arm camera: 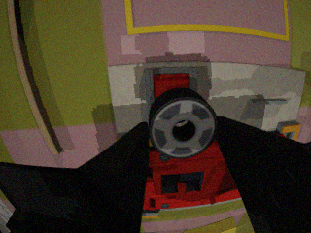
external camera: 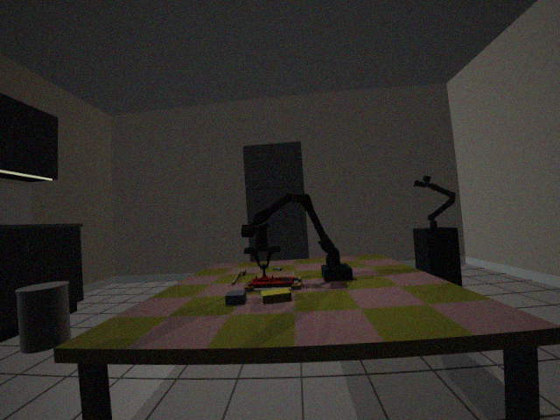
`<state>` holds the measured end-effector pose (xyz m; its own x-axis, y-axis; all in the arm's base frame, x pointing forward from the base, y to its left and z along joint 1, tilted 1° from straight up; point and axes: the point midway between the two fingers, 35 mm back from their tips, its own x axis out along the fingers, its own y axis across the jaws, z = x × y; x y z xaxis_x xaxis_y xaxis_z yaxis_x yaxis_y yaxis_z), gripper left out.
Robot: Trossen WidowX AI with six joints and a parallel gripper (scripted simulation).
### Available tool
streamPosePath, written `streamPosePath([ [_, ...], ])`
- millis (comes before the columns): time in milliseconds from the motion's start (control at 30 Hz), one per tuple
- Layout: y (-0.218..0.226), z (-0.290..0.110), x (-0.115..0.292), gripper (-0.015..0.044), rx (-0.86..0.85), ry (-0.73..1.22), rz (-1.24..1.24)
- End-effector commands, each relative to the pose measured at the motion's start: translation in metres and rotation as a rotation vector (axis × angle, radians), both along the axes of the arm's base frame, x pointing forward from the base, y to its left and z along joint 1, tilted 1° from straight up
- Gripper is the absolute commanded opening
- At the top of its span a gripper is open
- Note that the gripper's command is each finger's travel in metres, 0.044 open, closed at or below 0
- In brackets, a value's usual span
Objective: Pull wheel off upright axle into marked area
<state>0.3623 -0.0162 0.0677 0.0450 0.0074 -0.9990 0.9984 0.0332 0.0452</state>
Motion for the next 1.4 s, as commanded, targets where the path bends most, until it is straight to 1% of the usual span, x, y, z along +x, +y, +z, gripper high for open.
streamPosePath([
  [0,-0.001,0.002,0.000,0.0000,-0.005,0.000,0.002],
  [167,-0.001,0.008,0.000,0.0000,-0.005,0.000,0.002],
  [433,0.001,0.036,-0.003,0.0000,-0.006,0.000,0.002],
  [533,-0.001,0.028,-0.004,0.0000,0.000,0.003,0.004],
  [1367,-0.081,0.033,-0.040,0.0000,-0.008,0.003,0.010],
])
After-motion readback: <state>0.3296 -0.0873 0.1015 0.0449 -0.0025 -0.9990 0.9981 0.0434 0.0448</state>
